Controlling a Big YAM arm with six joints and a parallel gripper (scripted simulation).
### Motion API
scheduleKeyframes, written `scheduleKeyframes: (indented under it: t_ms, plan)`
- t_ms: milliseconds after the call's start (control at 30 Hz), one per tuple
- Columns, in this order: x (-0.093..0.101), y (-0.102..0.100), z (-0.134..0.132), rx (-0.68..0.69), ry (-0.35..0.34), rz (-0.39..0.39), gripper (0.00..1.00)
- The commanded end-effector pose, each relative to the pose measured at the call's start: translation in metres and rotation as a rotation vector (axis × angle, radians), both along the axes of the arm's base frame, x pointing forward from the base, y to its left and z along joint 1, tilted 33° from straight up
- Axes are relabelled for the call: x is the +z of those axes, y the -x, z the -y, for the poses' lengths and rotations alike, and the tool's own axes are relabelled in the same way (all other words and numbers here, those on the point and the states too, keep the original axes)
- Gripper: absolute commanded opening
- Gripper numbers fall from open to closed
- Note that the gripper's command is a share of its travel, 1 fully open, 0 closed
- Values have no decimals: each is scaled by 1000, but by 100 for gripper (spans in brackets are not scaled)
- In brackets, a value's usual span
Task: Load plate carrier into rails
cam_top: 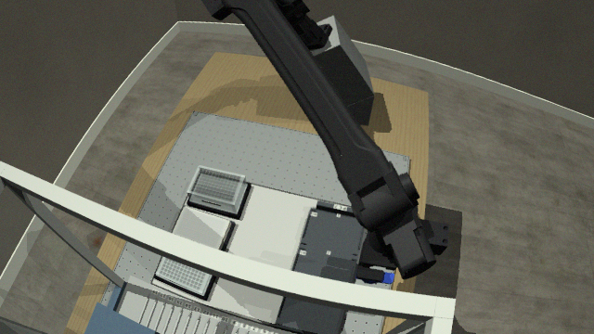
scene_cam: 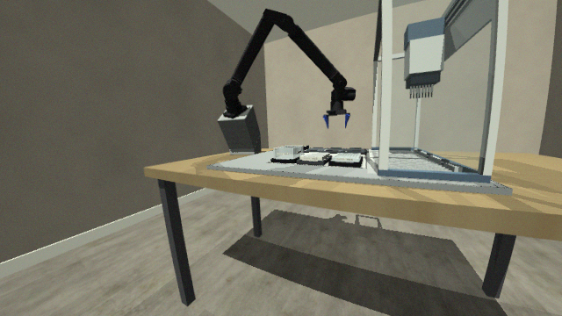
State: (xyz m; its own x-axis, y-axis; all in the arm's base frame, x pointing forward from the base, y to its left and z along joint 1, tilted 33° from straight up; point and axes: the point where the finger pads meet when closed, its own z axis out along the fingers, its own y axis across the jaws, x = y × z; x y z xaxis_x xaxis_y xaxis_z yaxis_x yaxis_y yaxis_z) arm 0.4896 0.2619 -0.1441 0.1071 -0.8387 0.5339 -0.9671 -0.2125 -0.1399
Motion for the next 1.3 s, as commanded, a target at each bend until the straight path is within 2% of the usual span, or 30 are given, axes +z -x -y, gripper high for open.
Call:
scheduleKeyframes:
  t_ms: [0,33,200,1100,1267]
  plan:
    - [13,-12,-12,-3,-29,37,100]
    - [0,-16,0,-32,-26,37,100]
    - [-17,-10,14,-13,-6,8,100]
    - [-68,-23,46,-13,-5,6,100]
    - [-75,-35,47,-13,-16,24,100]
